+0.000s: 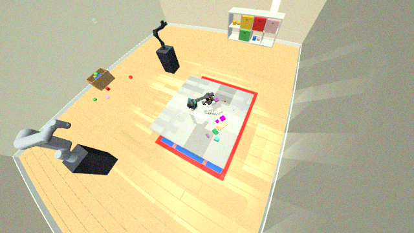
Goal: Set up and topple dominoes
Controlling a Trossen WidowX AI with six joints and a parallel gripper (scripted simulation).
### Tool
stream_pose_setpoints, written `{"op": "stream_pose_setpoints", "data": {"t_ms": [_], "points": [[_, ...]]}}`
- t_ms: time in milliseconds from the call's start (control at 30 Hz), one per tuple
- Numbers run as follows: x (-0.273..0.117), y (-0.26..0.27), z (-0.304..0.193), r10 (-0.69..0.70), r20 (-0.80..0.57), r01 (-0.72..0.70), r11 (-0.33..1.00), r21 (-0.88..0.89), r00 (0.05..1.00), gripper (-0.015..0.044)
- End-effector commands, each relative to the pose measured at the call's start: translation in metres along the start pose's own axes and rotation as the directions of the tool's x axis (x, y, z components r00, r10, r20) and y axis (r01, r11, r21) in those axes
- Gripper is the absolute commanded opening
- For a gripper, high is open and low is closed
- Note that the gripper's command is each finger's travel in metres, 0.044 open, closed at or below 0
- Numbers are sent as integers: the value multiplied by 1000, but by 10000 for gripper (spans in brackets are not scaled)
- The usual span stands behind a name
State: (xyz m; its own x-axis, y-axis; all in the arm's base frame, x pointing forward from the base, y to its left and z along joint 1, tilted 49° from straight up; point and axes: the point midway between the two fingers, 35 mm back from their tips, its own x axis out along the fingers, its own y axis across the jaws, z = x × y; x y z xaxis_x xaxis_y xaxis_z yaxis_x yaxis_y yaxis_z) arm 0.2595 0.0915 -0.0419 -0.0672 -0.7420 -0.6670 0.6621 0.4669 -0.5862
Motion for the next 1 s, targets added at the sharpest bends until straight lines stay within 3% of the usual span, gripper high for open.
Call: {"op": "stream_pose_setpoints", "data": {"t_ms": [0, 233, 967], "points": [[10, -1, -3, -7, -4, 7, 1000, 16, 1000, 440], [67, -2, -3, -8, -3, 8, 1000, 17, 1000, 440], [84, -1, -2, -9, -2, 9, 1000, 17, 1000, 440]]}}
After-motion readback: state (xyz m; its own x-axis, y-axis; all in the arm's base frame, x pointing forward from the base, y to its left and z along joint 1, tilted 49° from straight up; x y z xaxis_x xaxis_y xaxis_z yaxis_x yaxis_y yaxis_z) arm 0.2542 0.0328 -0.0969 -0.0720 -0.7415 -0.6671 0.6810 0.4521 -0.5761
